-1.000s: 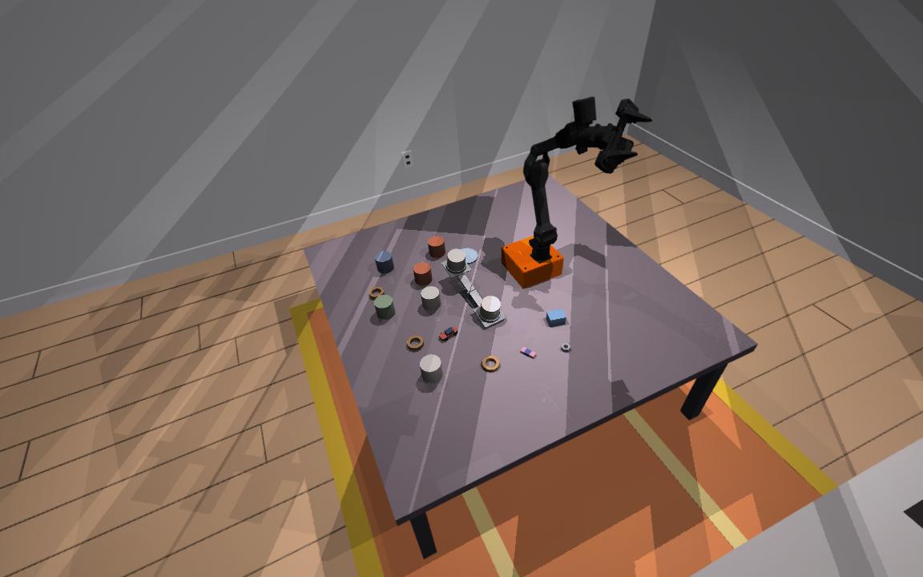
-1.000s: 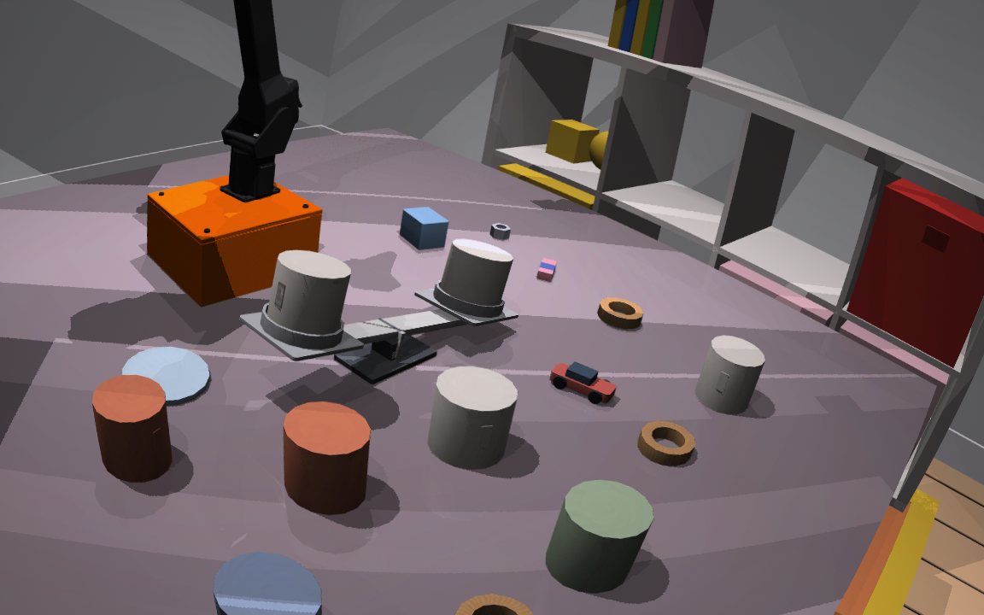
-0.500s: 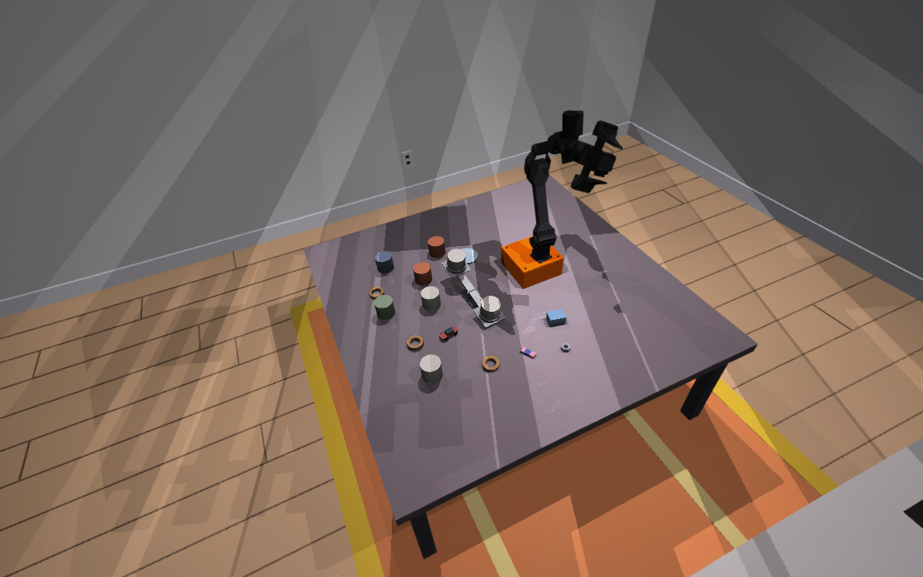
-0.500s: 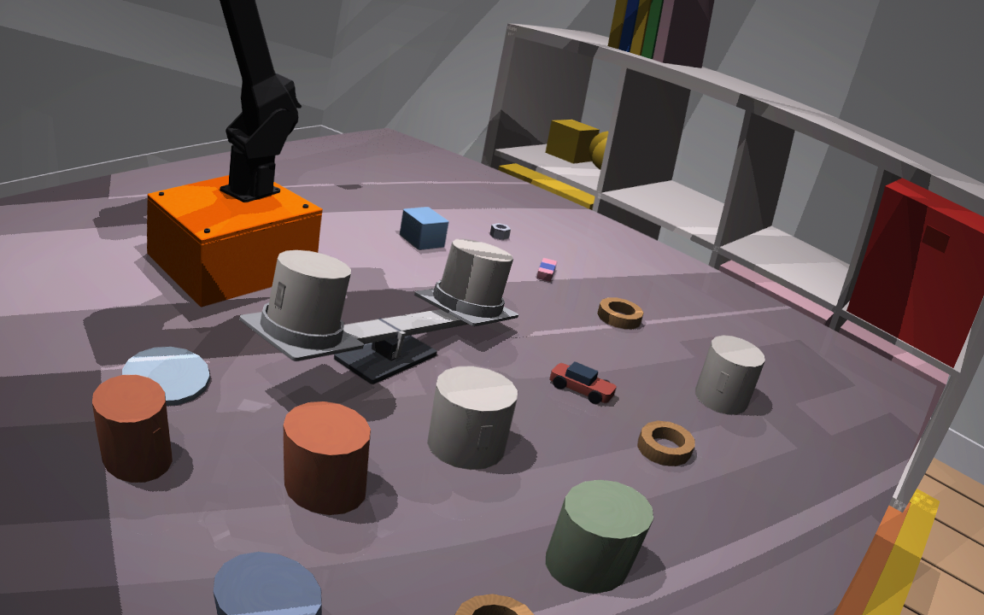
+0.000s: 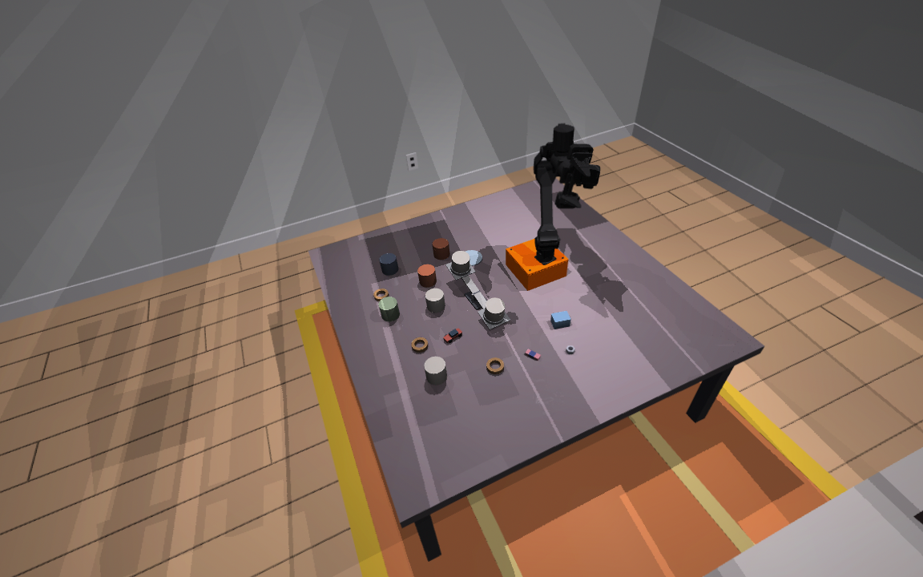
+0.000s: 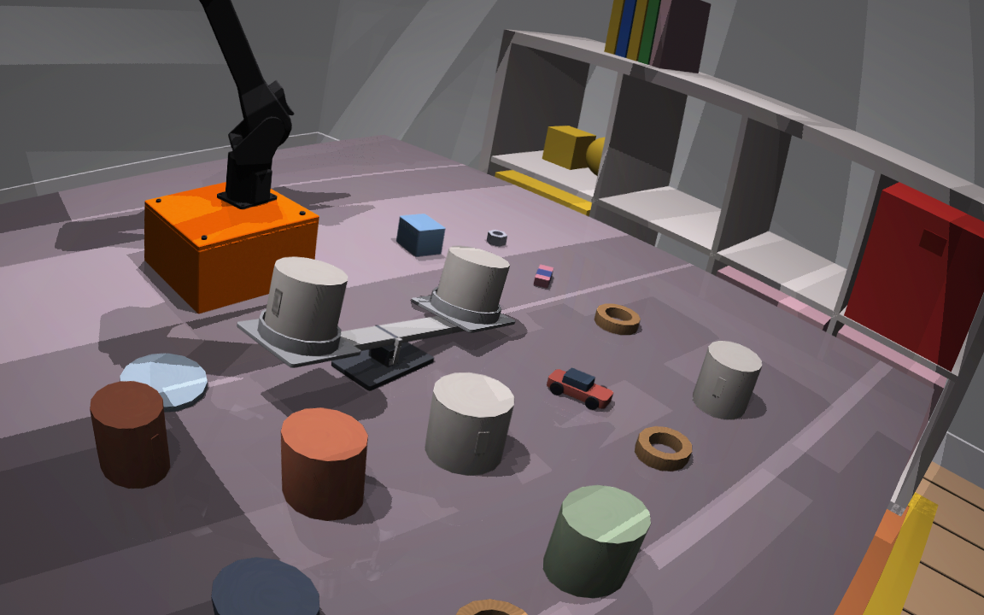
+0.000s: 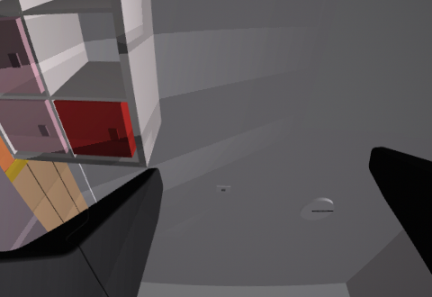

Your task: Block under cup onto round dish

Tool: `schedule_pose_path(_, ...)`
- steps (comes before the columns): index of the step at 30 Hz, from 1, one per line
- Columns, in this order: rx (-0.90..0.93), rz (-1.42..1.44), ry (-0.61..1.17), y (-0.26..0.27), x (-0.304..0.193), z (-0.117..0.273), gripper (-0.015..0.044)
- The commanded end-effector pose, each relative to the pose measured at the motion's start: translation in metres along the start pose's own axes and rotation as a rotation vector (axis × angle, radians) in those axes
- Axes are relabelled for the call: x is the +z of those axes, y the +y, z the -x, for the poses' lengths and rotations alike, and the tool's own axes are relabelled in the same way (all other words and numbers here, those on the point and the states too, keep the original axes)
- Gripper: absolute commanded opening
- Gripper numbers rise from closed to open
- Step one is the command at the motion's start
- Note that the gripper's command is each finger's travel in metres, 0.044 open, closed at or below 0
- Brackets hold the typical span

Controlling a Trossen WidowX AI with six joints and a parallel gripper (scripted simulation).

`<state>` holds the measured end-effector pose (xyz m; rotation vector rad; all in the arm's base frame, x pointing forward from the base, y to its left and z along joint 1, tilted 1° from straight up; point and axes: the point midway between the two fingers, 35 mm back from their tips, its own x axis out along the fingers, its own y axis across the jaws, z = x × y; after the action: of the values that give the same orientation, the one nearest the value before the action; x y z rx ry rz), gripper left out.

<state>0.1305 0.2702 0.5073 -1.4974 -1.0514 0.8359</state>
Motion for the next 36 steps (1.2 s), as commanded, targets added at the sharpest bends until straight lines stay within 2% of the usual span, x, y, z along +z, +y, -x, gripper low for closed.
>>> schedule_pose_path(1,0.054,-0.096,0.063,0.021,-0.017,0.008,0.0440)
schedule_pose_path(19,0.201,-0.489,0.374,0.103,-0.077,0.050,0.0440)
schedule_pose_path(36,0.231,-0.884,0.717,0.178,-0.114,0.108,0.0440)
